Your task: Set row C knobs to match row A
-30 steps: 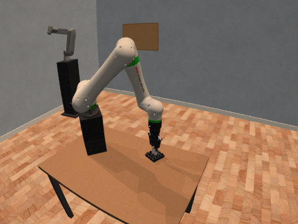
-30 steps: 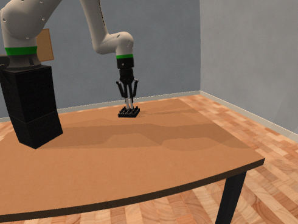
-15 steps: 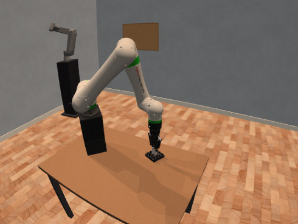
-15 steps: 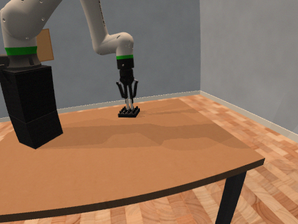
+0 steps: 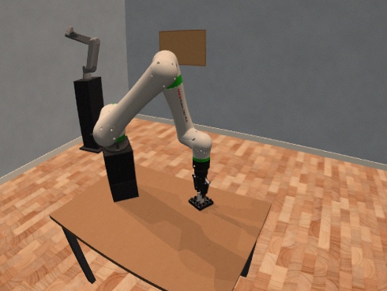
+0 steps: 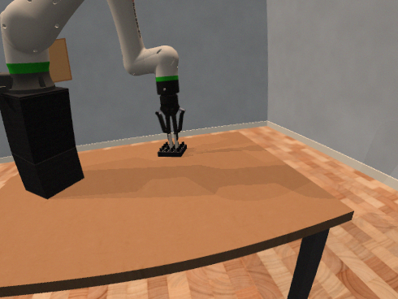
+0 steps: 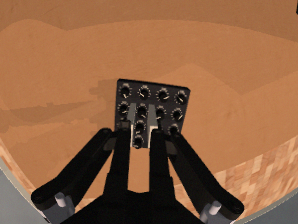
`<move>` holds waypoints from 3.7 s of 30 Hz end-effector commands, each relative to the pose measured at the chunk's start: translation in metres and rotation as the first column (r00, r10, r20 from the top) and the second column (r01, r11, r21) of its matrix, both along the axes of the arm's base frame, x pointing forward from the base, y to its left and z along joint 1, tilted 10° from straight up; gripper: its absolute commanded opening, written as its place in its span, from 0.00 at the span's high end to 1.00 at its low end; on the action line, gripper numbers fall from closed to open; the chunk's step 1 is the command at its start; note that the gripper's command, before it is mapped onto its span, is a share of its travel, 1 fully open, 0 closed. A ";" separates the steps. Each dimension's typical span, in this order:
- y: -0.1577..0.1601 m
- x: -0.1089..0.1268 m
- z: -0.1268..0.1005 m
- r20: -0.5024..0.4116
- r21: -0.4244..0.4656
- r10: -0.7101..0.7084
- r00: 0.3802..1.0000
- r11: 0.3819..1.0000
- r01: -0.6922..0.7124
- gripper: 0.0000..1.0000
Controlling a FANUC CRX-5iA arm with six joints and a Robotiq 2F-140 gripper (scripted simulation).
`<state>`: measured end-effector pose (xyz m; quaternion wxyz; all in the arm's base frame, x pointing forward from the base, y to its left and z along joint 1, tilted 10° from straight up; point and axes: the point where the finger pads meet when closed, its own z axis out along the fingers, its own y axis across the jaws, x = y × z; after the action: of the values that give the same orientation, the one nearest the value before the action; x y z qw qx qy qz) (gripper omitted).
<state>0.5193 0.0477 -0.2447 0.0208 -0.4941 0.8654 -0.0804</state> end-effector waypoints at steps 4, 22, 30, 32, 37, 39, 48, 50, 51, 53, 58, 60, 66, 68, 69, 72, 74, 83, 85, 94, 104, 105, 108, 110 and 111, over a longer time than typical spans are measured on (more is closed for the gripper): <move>0.000 0.000 -0.001 0.001 0.000 0.000 1.000 1.000 0.000 0.88; 0.000 0.000 -0.001 0.001 0.000 0.000 1.000 1.000 0.000 0.88; 0.000 0.000 -0.001 0.001 0.000 0.000 1.000 1.000 0.000 0.88; 0.000 0.000 -0.001 0.001 0.000 0.000 1.000 1.000 0.000 0.88; 0.000 0.000 -0.001 0.001 0.000 0.000 1.000 1.000 0.000 0.88; 0.000 0.000 -0.001 0.001 0.000 0.000 1.000 1.000 0.000 0.88; 0.000 0.000 -0.001 0.001 0.000 0.000 1.000 1.000 0.000 0.95; 0.000 0.000 -0.001 0.001 0.000 0.000 1.000 1.000 0.000 0.95; 0.000 0.000 -0.001 0.001 0.000 0.000 1.000 1.000 0.000 0.95; 0.000 0.000 -0.001 0.001 0.000 0.000 1.000 1.000 0.000 0.95; 0.000 0.000 -0.001 0.001 0.000 0.000 1.000 1.000 0.000 0.95; 0.000 0.000 -0.001 0.001 0.000 0.000 1.000 1.000 0.000 0.95; 0.000 0.000 -0.001 0.001 0.000 0.000 1.000 1.000 0.000 0.95; 0.000 0.000 -0.001 0.001 0.000 0.000 1.000 1.000 0.000 0.95; 0.000 0.000 -0.001 0.001 0.000 0.000 1.000 1.000 0.000 0.95; 0.000 0.000 -0.001 0.001 0.000 0.000 1.000 1.000 0.000 0.95; 0.000 0.000 -0.001 0.001 0.000 0.000 1.000 1.000 0.000 0.95; 0.000 0.000 -0.001 0.002 0.001 -0.012 1.000 1.000 0.012 0.95; 0.000 0.000 -0.001 0.003 0.002 -0.020 1.000 1.000 0.020 0.95; 0.000 0.000 -0.001 0.008 0.008 -0.065 0.998 0.998 0.065 0.95; 0.000 0.000 -0.001 0.021 0.024 -0.188 0.982 0.982 0.187 0.95; 0.000 0.000 -0.001 0.023 0.026 -0.204 0.979 0.979 0.203 0.95; 0.000 0.000 -0.001 0.024 0.029 -0.220 0.975 0.975 0.219 0.95; 0.000 0.000 -0.001 0.027 0.034 -0.255 0.967 0.967 0.254 0.95; 0.000 0.000 -0.001 0.029 0.036 -0.273 0.962 0.962 0.272 0.95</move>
<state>0.5195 0.0476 -0.2457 0.0290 -0.3882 0.9180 -0.0755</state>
